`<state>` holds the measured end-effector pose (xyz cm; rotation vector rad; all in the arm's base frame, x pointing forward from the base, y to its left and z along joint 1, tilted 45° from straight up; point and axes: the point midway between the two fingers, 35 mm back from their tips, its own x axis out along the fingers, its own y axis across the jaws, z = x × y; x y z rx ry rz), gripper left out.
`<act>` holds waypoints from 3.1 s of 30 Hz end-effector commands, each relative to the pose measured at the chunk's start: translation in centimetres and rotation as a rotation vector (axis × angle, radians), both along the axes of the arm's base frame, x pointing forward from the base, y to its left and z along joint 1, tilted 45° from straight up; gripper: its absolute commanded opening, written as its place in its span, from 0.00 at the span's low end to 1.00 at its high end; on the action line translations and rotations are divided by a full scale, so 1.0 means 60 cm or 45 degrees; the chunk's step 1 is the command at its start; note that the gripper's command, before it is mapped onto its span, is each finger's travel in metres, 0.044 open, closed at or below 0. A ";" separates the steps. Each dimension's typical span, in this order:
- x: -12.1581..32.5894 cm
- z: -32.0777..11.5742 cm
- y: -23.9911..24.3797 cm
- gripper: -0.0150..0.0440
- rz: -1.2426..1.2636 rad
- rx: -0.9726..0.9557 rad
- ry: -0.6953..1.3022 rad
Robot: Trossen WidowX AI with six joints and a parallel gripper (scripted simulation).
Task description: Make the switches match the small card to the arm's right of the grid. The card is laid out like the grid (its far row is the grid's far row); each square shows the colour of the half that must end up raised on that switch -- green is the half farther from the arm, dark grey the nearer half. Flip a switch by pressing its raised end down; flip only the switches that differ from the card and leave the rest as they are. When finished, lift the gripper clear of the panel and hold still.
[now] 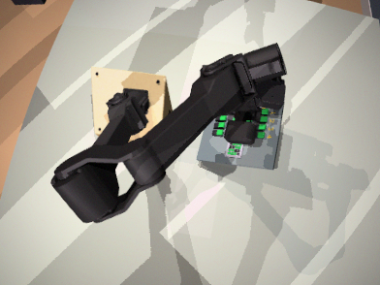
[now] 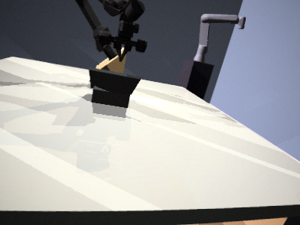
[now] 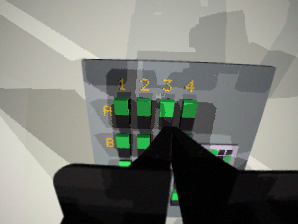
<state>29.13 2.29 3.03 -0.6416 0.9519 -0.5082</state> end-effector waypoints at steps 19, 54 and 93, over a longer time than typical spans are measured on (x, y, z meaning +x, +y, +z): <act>0.034 -0.042 -0.053 0.25 -0.022 -0.006 0.028; 0.039 -0.047 -0.060 0.25 -0.022 -0.007 0.028; -0.012 0.010 0.007 0.25 0.001 -0.008 0.007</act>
